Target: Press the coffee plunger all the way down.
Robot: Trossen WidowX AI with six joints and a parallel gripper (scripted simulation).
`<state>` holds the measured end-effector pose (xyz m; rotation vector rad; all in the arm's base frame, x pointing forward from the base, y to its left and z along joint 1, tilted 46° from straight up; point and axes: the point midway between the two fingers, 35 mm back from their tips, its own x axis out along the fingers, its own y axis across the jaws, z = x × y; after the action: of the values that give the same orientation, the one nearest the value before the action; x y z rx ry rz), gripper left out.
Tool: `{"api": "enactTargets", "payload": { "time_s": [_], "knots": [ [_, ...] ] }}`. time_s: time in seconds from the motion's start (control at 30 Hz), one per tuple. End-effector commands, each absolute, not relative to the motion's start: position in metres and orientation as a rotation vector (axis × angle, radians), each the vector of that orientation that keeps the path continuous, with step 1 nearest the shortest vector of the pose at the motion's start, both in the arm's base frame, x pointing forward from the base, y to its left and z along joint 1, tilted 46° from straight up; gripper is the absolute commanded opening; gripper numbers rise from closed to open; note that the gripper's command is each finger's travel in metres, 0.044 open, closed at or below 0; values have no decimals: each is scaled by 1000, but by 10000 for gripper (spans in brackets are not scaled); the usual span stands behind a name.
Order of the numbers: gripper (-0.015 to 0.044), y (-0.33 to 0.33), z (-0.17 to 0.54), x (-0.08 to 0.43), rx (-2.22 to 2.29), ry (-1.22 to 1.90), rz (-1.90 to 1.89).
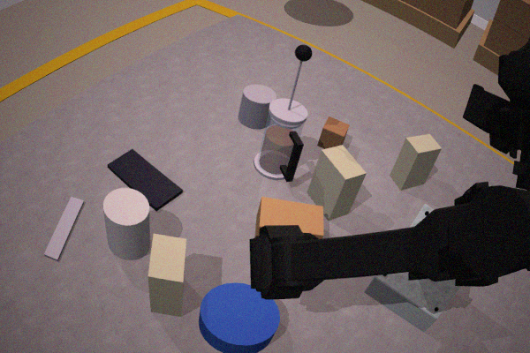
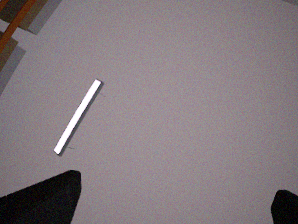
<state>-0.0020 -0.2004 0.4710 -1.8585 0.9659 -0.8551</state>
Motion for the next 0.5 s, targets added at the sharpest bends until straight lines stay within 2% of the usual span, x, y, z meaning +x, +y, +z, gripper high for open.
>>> {"api": "enactTargets", "payload": {
  "time_s": [0.0, 0.03, 0.47],
  "knots": [
    [426, -201, 471, -2, -1854, 960, -856],
    [440, -202, 470, -2, -1843, 952, -860],
    [440, -263, 447, 13, -1551, 666, -900]
  ]
}}
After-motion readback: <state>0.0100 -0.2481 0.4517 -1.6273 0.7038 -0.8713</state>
